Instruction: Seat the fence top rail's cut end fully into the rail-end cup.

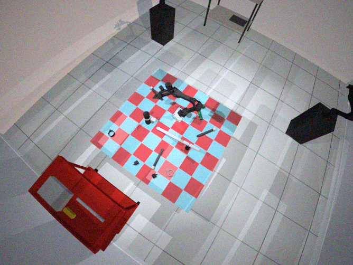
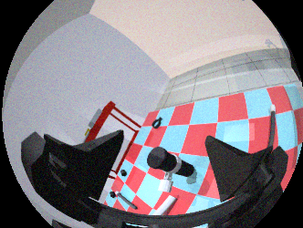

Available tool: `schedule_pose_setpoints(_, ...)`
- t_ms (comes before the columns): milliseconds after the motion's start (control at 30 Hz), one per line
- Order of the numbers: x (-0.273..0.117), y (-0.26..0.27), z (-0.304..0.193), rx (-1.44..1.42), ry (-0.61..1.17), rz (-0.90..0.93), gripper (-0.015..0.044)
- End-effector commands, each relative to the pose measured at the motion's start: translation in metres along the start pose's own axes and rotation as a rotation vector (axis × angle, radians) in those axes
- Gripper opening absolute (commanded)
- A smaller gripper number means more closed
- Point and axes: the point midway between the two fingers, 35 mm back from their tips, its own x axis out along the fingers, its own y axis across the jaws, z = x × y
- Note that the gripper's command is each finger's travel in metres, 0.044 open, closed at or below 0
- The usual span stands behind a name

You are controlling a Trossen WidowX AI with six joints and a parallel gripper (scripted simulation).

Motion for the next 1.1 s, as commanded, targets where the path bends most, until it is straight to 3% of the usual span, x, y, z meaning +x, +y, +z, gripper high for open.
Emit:
schedule_pose_setpoints(0,0.014,0.042,-0.062,-0.342,0.245,0.002,0.0440)
schedule_pose_setpoints(267,0.007,0.086,-0.153,-0.786,0.580,0.088,0.0440)
schedule_pose_setpoints(600,-0.038,0.125,-0.258,-1.245,0.956,0.321,0.0440)
schedule_pose_setpoints(900,-0.038,0.125,-0.259,-1.265,0.964,0.334,0.0440)
schedule_pose_setpoints(1067,-0.023,0.117,-0.243,-1.477,0.957,0.460,0.0440)
